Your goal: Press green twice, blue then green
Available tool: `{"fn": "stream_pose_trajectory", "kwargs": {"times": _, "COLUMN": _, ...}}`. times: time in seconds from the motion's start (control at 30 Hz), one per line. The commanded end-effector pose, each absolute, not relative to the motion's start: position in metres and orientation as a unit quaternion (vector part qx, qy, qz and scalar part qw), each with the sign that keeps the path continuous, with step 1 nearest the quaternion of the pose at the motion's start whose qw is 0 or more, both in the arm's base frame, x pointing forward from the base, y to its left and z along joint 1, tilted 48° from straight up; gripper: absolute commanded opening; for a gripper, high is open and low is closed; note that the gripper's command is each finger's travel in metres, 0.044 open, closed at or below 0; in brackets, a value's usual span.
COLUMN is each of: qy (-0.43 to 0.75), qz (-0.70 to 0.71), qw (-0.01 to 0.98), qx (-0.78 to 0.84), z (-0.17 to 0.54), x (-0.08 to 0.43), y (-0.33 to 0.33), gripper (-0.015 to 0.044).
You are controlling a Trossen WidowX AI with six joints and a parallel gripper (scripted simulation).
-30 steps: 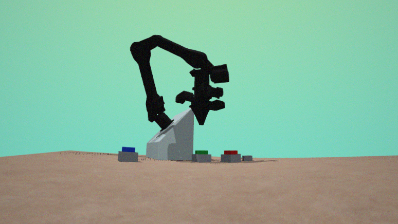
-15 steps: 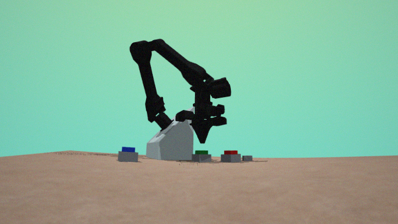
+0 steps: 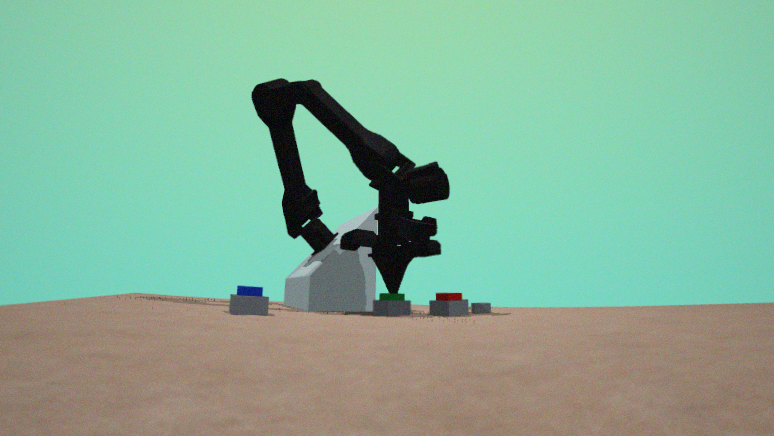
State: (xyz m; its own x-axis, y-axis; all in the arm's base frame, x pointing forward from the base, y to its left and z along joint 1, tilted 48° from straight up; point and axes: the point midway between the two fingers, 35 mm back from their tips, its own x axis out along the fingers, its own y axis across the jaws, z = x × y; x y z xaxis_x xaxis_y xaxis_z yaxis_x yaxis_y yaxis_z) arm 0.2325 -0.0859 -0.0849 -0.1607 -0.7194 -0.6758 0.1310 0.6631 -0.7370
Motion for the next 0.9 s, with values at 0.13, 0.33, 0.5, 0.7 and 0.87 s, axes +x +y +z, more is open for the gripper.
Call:
{"fn": "stream_pose_trajectory", "kwargs": {"times": 0.13, "qy": 0.679, "qz": -0.35, "qw": 0.607, "qx": -0.219, "z": -0.088, "x": 0.23, "y": -0.091, "gripper": 0.002}}
{"fn": "stream_pose_trajectory", "kwargs": {"times": 0.33, "qy": 0.679, "qz": -0.35, "qw": 0.607, "qx": -0.219, "z": -0.088, "x": 0.23, "y": -0.091, "gripper": 0.002}}
{"fn": "stream_pose_trajectory", "kwargs": {"times": 0.5, "qy": 0.679, "qz": -0.35, "qw": 0.607, "qx": -0.219, "z": -0.088, "x": 0.23, "y": -0.091, "gripper": 0.002}}
{"fn": "stream_pose_trajectory", "kwargs": {"times": 0.7, "qy": 0.679, "qz": -0.348, "qw": 0.609, "qx": -0.218, "z": -0.082, "x": 0.232, "y": -0.082, "gripper": 0.002}}
{"fn": "stream_pose_trajectory", "kwargs": {"times": 0.87, "qy": 0.679, "qz": -0.349, "qw": 0.607, "qx": -0.219, "z": -0.066, "x": 0.235, "y": -0.067, "gripper": 0.002}}
